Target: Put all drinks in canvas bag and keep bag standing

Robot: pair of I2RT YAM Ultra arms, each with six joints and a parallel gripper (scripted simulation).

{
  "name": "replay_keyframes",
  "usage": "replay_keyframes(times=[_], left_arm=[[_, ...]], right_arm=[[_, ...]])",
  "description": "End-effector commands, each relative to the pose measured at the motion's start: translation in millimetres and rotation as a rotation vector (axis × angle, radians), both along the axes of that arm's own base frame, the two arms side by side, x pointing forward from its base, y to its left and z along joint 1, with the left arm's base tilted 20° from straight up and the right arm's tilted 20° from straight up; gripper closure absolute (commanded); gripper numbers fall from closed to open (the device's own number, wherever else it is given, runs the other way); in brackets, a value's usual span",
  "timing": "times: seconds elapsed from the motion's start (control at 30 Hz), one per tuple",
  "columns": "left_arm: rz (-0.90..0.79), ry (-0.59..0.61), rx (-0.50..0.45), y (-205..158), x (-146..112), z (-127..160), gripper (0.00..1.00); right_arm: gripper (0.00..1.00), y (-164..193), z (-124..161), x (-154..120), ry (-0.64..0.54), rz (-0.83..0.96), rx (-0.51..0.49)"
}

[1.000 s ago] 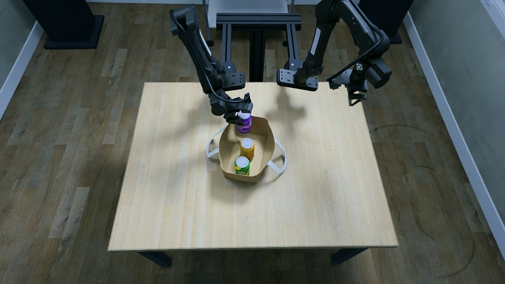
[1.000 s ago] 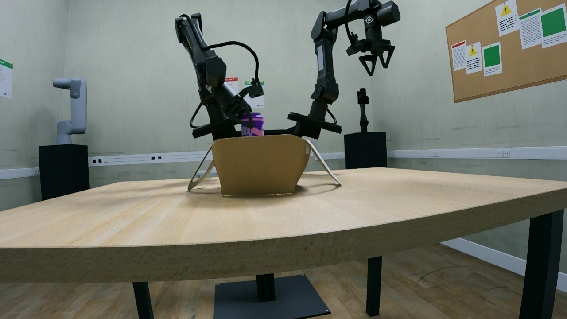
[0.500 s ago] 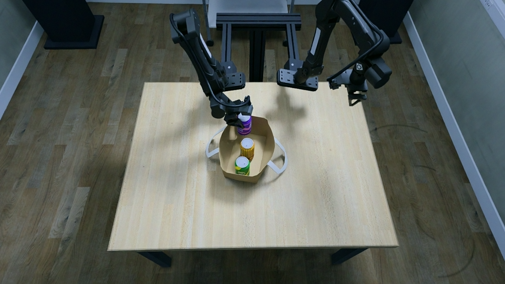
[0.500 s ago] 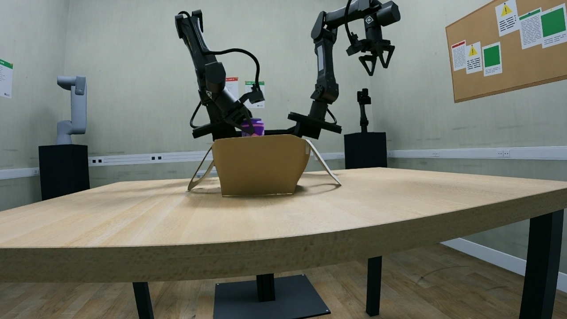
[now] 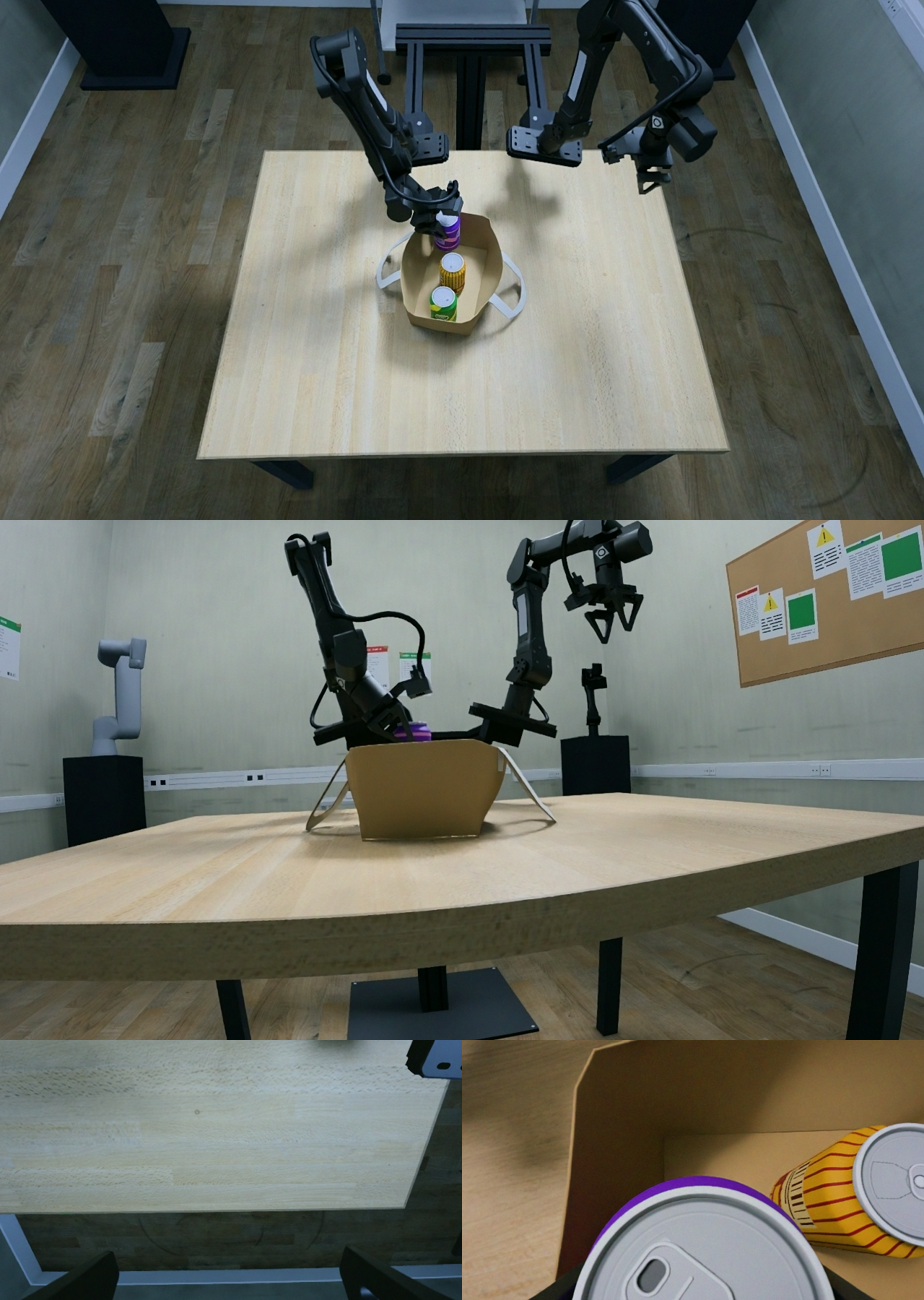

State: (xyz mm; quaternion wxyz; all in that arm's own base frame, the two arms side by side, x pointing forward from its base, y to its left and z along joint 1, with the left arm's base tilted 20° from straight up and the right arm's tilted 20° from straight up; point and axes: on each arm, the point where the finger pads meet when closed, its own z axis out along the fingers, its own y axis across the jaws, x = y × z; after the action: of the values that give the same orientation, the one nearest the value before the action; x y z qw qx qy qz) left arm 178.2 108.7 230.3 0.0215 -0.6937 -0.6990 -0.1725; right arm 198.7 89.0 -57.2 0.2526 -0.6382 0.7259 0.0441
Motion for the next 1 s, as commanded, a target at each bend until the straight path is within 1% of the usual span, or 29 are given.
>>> replay_keyframes(times=[0.0,0.1,0.23,0.27,0.37,0.43,0.6,0.63,0.73,0.8,0.97], left_arm=[[-0.015,-0.043,0.004,-4,1,14,0.00],[-0.015,-0.043,0.004,-4,1,14,0.00],[-0.015,-0.043,0.004,-4,1,14,0.00],[-0.015,-0.043,0.004,-4,1,14,0.00],[-0.015,-0.043,0.004,-4,1,14,0.00],[-0.015,-0.043,0.004,-4,1,14,0.00],[-0.015,-0.043,0.004,-4,1,14,0.00],[-0.015,-0.043,0.004,-4,1,14,0.00],[-0.015,-0.043,0.004,-4,1,14,0.00],[-0.015,-0.043,0.004,-4,1,14,0.00],[-0.015,-0.043,0.004,-4,1,14,0.00]], right_arm=[[0.30,13,7,14,-0.071,0.038,0.070],[0.30,13,4,13,-0.055,0.038,0.069],[0.30,9,-1,12,-0.063,0.031,0.067],[0.30,10,0,17,-0.073,0.031,0.068],[0.30,8,-7,11,-0.057,0.031,0.066],[0.30,8,-6,20,-0.075,0.031,0.068],[0.30,7,-14,18,-0.068,0.035,0.067],[0.30,10,-15,11,-0.045,0.044,0.066],[0.30,11,-14,11,-0.047,0.043,0.068],[0.30,12,-6,23,-0.082,0.043,0.071],[0.30,12,-6,23,-0.082,0.043,0.072]])
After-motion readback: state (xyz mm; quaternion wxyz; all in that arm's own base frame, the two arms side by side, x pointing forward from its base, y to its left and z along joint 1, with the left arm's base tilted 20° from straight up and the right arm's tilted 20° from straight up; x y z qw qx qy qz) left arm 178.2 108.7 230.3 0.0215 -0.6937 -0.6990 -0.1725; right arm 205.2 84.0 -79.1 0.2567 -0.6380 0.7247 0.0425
